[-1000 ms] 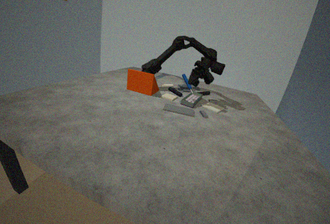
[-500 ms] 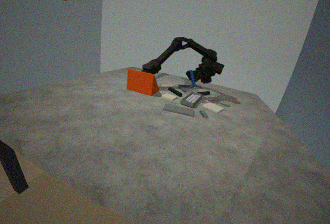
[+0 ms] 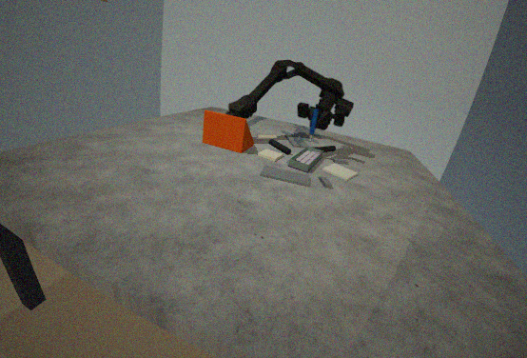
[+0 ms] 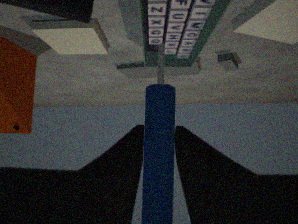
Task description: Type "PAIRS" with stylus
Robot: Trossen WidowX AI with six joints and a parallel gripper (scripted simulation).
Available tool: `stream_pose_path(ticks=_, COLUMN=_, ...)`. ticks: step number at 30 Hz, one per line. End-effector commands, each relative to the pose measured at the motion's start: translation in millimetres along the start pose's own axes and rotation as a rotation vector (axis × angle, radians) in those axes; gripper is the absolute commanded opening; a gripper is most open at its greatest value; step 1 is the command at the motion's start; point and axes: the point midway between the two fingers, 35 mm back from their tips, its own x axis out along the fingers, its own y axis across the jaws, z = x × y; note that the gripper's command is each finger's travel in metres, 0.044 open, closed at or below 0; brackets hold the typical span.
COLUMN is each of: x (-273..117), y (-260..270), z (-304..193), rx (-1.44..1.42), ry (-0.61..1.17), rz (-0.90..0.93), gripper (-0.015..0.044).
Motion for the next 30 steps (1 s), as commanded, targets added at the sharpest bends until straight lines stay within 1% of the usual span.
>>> stream_pose_path(ticks=1, x=-4.4, y=0.8, z=-1.2, rx=-0.032, ry=0.006, rz=-0.01, gripper=0.0)
stream_pose_path(ticks=10, x=12.8, y=1.9, z=28.0, rx=-0.032, ry=0.004, rz=-0.01, gripper=0.0)
stream_pose_path(ticks=16, x=13.4, y=2.0, z=28.9, rx=-0.032, ry=0.004, rz=-0.01, gripper=0.0)
stream_pose_path(ticks=19, x=15.2, y=1.8, z=30.4, rx=-0.032, ry=0.004, rz=-0.01, gripper=0.0079)
stream_pose_path(ticks=30, x=17.4, y=1.7, z=33.5, rx=-0.032, ry=0.004, rz=-0.01, gripper=0.0081)
